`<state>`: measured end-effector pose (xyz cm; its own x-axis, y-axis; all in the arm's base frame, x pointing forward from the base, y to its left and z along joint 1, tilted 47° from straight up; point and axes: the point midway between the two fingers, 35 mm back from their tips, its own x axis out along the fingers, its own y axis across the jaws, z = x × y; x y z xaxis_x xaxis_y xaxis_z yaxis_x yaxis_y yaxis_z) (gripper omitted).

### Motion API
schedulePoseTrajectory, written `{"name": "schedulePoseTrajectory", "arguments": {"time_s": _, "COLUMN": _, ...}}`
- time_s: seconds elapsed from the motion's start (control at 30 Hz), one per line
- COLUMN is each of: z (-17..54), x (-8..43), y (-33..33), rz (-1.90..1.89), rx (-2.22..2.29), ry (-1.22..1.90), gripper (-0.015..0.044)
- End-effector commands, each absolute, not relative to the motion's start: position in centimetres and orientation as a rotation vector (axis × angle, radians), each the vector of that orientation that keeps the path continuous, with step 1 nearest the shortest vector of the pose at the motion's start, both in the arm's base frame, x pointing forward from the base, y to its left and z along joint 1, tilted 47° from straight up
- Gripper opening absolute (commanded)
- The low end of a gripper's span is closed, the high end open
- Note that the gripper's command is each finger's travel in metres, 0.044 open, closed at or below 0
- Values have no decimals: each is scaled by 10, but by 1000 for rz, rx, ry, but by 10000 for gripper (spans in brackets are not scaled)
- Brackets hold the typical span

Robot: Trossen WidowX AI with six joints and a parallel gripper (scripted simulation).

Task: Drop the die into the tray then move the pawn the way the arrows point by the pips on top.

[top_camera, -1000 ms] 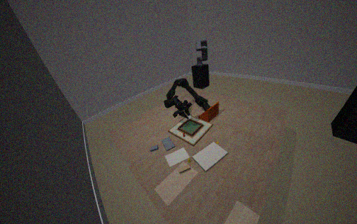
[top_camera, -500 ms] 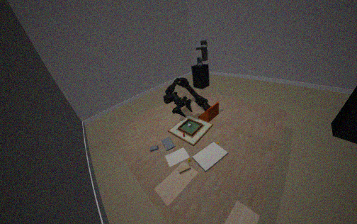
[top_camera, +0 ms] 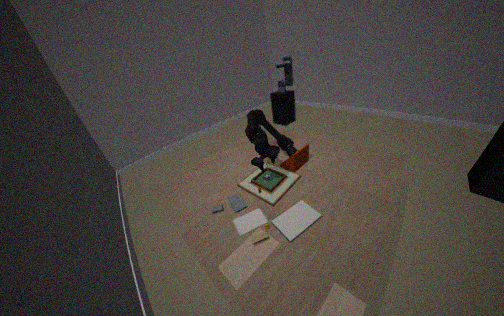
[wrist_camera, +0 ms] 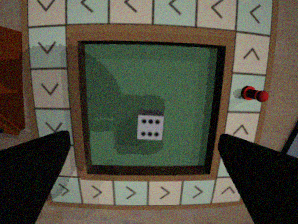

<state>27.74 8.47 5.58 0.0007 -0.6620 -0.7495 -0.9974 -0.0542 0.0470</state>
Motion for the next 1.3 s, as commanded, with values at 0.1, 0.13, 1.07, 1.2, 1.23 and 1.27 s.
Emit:
{"name": "schedulePoseTrajectory", "arguments": {"time_s": 0.1, "z": 54, "x": 292, "y": 86, "rz": 690, "rx": -1652, "ry": 1723, "gripper": 361}}
{"name": "schedulePoseTrajectory", "arguments": {"time_s": 0.13, "z": 52, "x": 302, "y": 87, "rz": 580, "rx": -1585, "ry": 1730, "gripper": 335}}
{"name": "schedulePoseTrajectory", "arguments": {"time_s": 1.07, "z": 15, "x": 392, "y": 89, "rz": -443, "rx": -822, "ry": 1533, "gripper": 200}}
{"name": "schedulePoseTrajectory", "arguments": {"time_s": 1.2, "z": 13, "x": 392, "y": 87, "rz": -444, "rx": -822, "ry": 1533, "gripper": 200}}
{"name": "schedulePoseTrajectory", "arguments": {"time_s": 1.23, "z": 10, "x": 393, "y": 84, "rz": -444, "rx": -822, "ry": 1532, "gripper": 200}}
{"name": "schedulePoseTrajectory", "arguments": {"time_s": 1.27, "z": 7, "x": 393, "y": 81, "rz": -444, "rx": -822, "ry": 1532, "gripper": 200}}
